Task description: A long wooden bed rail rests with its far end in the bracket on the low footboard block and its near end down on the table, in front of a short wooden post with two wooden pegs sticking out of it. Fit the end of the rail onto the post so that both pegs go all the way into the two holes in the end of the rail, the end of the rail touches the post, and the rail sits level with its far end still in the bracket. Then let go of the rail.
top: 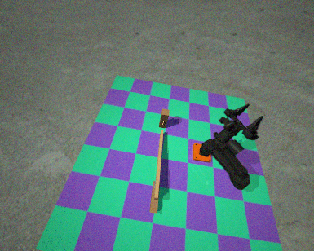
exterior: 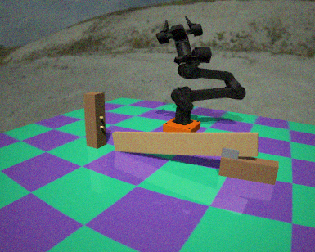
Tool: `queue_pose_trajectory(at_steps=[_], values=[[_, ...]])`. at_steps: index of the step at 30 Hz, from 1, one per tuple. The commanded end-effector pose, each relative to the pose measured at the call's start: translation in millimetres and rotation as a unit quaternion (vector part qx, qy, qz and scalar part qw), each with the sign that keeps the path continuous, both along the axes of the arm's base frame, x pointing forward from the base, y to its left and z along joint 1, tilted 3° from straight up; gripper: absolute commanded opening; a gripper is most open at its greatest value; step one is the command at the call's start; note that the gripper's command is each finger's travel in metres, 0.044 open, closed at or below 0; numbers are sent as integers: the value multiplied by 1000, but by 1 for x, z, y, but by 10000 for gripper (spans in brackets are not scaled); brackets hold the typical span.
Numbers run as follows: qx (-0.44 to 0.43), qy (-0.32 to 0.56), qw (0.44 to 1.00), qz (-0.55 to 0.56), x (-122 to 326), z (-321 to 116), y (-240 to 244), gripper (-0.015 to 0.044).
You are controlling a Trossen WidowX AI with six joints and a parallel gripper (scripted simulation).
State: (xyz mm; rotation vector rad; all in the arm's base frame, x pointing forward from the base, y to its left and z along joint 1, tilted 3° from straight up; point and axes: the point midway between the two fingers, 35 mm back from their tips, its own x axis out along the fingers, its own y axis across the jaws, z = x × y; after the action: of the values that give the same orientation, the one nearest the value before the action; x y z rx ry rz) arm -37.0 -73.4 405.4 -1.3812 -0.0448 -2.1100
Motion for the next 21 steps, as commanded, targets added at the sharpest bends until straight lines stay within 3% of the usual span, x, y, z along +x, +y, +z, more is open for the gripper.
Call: queue_pose_trajectory(at_steps=[1,5,11,21], values=[[1,2,1000,1,1,1,-1,426],[23,49,998,27,25,11,-14,440],[91,194,972,100,106,26,-49,440],[196,442,841,242,257,-9,-69,440]])
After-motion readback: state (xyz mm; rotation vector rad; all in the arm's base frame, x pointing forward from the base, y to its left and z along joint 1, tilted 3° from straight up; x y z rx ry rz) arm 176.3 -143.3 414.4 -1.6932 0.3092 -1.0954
